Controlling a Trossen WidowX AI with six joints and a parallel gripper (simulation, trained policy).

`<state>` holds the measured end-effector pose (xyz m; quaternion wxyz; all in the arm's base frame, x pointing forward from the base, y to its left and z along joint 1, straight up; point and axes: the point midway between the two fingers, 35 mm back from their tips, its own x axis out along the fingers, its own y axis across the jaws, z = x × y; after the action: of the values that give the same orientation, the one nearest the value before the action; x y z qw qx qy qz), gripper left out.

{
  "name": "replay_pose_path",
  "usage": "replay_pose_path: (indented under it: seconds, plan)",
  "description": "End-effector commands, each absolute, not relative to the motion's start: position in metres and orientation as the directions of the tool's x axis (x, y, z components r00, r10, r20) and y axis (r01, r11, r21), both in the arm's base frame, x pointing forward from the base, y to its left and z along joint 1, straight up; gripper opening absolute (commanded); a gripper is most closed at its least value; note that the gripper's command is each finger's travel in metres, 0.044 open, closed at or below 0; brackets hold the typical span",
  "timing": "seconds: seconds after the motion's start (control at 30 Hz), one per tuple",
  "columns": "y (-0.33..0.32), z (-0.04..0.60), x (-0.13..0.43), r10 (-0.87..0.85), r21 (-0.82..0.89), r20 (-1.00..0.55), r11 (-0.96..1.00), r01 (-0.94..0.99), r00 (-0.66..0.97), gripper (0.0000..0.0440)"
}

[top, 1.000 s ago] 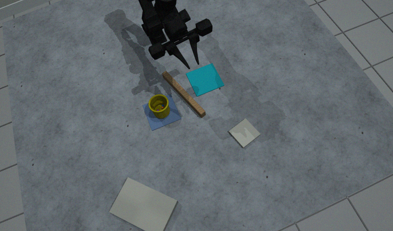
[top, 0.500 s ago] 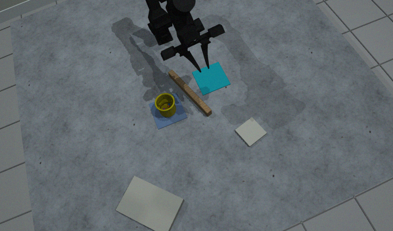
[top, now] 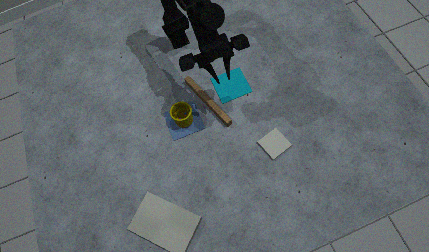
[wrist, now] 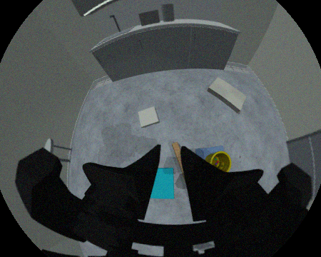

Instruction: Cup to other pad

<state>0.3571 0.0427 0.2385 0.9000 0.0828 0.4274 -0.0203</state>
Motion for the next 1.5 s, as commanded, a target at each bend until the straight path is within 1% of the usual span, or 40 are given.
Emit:
replay_pose_path:
  seconds: [0.0,0.4,0.73,1.17,1.47]
  plan:
    - [0.041,0.234,0.357,0.021,0.114,-0.804,0.986,0.119,0.595,0.0130]
    - [0.030,0.218,0.353,-0.017,0.042,-0.901,0.991,0.127,0.434,0.0140]
    - [0.015,0.203,0.348,-0.052,-0.021,-0.955,0.994,0.107,0.291,0.0126]
    - [-0.014,0.179,0.340,-0.089,-0.082,-0.989,0.995,0.058,0.117,0.0129]
    - [-0.034,0.158,0.337,-0.105,-0.104,-0.994,0.994,0.032,0.038,0.0133]
